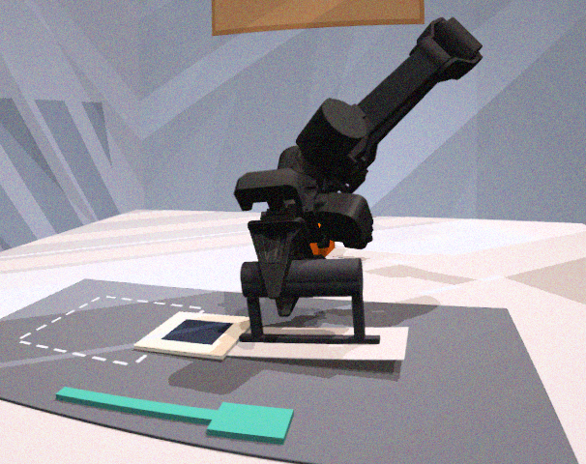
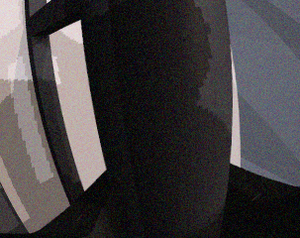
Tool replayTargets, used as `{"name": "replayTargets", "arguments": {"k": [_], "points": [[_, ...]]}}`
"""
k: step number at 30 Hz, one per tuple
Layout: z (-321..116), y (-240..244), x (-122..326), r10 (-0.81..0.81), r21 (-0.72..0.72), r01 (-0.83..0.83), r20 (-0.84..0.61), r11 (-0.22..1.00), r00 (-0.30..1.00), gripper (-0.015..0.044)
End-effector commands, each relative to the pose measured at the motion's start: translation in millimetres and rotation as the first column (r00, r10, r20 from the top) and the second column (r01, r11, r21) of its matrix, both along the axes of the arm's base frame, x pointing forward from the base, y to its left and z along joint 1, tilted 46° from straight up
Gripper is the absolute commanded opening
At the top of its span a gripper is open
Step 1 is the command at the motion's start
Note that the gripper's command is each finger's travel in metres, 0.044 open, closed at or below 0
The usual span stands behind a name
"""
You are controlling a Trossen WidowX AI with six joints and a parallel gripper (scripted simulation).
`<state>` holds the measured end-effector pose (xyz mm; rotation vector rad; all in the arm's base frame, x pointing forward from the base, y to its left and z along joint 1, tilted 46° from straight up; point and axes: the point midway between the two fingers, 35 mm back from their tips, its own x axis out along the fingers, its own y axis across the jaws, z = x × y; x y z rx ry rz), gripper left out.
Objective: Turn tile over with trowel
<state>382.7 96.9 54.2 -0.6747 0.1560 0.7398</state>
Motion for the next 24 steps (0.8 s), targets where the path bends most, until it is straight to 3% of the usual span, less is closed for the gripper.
{"name": "replayTargets", "arguments": {"k": [1,6,24], "points": [[2.2,-5.9,1.2,-0.021,-0.043,0.021,-0.002,0.999,1.0,0.0],[9.7,-12.0,1.2,-0.023,-0.1,0.024,0.003,0.995,1.0,0.0],[15.3,-52.9,4.0,-0.023,-0.104,0.024,0.004,0.994,1.0,0.0]]}}
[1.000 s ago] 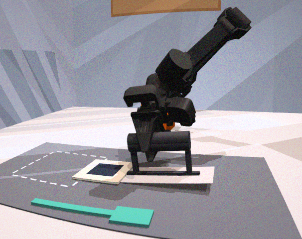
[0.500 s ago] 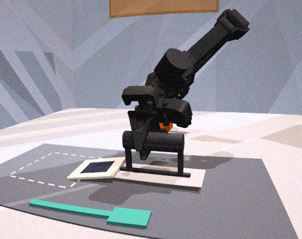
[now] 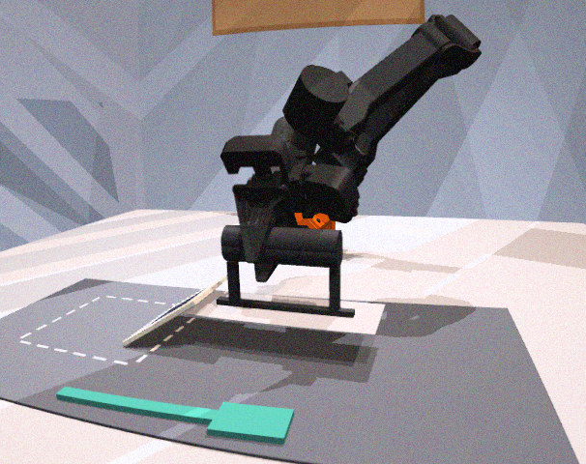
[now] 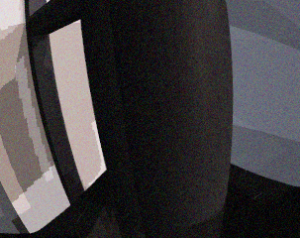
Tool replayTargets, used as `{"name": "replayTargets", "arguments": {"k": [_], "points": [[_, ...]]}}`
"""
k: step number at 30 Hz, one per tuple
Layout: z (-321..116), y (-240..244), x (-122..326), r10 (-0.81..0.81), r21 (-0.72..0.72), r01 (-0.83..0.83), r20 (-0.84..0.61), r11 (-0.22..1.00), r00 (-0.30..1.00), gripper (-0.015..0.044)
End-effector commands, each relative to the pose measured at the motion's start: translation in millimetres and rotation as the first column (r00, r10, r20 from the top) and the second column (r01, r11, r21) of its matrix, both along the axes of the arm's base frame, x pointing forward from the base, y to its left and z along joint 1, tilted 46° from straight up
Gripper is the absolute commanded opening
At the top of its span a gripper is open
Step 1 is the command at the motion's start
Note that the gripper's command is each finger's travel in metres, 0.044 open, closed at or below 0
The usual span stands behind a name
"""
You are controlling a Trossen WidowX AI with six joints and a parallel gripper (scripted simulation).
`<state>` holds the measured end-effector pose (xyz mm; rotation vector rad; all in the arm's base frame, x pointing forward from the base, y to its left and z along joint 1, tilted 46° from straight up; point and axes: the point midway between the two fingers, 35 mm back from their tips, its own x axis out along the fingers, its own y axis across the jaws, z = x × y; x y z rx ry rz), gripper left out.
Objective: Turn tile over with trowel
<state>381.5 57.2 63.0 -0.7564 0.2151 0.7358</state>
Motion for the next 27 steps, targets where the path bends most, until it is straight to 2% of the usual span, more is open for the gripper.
{"name": "replayTargets", "arguments": {"k": [1,27], "points": [[6.0,-15.7,5.5,-0.014,-0.009,0.014,0.025,1.0,1.0,0.0],[-28.2,-61.7,10.2,-0.014,-0.012,0.014,0.026,1.0,1.0,0.0]]}}
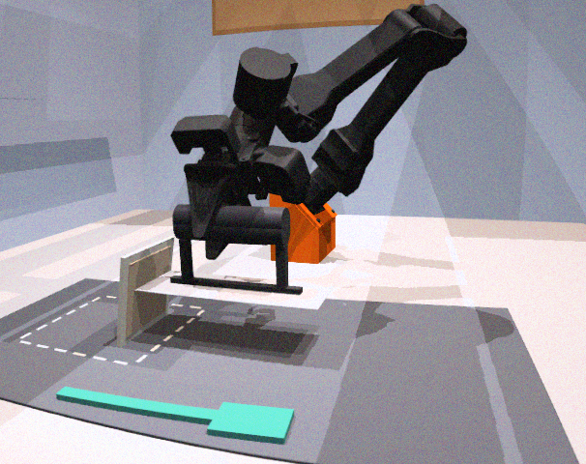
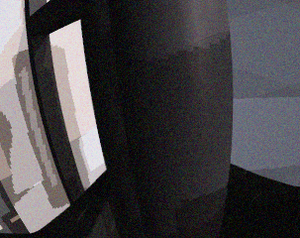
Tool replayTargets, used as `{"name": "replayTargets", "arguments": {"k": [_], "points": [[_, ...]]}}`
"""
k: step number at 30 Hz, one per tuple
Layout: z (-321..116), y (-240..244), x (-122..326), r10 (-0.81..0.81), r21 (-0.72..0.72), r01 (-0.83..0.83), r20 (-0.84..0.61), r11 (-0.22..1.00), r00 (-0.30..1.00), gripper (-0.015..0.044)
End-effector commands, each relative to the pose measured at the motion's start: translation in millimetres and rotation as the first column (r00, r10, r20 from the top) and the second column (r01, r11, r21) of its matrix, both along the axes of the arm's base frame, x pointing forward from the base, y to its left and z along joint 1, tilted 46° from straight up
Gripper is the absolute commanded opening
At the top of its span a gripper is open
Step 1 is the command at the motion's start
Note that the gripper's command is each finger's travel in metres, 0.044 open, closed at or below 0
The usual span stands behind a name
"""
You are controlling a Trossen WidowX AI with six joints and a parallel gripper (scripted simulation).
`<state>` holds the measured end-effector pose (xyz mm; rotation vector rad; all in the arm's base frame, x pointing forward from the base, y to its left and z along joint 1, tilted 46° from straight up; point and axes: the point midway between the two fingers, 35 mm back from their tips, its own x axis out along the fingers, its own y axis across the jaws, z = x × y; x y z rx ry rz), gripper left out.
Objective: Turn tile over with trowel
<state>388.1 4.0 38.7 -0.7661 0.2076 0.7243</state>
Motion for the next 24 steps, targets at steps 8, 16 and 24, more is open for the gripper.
{"name": "replayTargets", "arguments": {"k": [8,16,24], "points": [[-10.2,-11.7,4.1,-0.008,-0.006,0.008,0.013,1.0,1.0,0.0],[-18.9,-14.6,4.6,-0.008,-0.007,0.008,0.013,1.0,1.0,0.0],[-37.3,-16.8,5.5,-0.008,-0.007,0.008,0.013,1.0,1.0,0.0]]}}
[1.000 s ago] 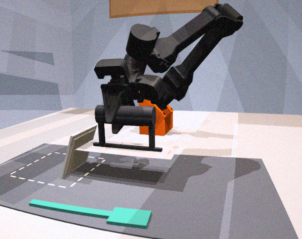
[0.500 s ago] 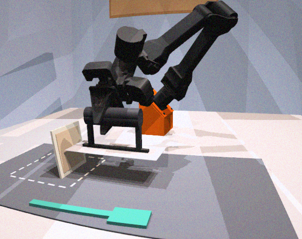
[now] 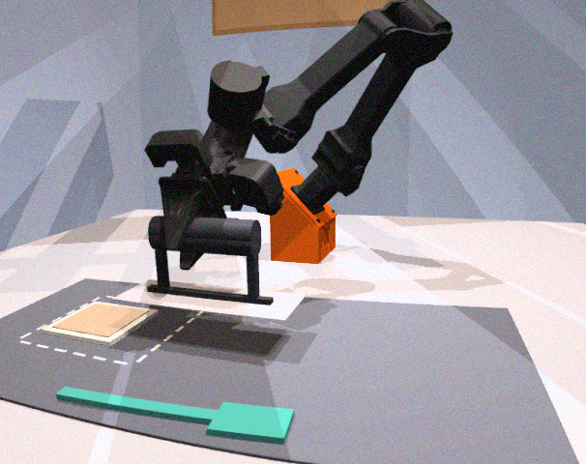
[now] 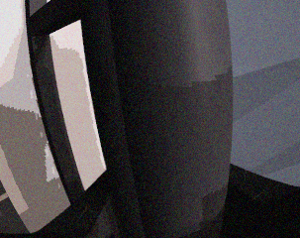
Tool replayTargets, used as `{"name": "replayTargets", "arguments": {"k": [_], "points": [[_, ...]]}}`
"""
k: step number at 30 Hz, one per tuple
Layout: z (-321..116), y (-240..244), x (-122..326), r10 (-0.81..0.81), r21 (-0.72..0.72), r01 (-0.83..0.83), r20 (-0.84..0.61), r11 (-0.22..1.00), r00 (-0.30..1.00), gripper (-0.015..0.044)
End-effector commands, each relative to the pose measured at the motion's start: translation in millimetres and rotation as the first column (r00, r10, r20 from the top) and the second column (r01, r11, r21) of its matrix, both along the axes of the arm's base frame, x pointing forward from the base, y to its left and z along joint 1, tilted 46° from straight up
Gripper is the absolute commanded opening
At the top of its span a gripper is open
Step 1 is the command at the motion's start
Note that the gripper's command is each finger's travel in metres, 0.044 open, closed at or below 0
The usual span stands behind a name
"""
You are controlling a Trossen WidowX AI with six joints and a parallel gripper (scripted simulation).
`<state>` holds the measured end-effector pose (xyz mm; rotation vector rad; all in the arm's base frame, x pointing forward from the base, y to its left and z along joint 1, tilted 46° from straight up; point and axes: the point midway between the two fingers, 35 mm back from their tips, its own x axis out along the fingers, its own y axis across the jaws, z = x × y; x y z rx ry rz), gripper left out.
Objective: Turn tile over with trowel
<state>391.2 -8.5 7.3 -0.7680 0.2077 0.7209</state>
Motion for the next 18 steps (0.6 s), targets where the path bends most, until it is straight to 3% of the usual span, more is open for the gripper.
{"name": "replayTargets", "arguments": {"k": [1,10,18], "points": [[-8.1,-4.2,2.4,-0.005,-0.005,0.005,0.011,1.0,1.0,0.0],[-22.2,-1.8,2.9,-0.005,-0.005,0.005,0.011,1.0,1.0,0.0],[3.7,2.6,5.8,-0.005,-0.005,0.005,0.011,1.0,1.0,0.0]]}}
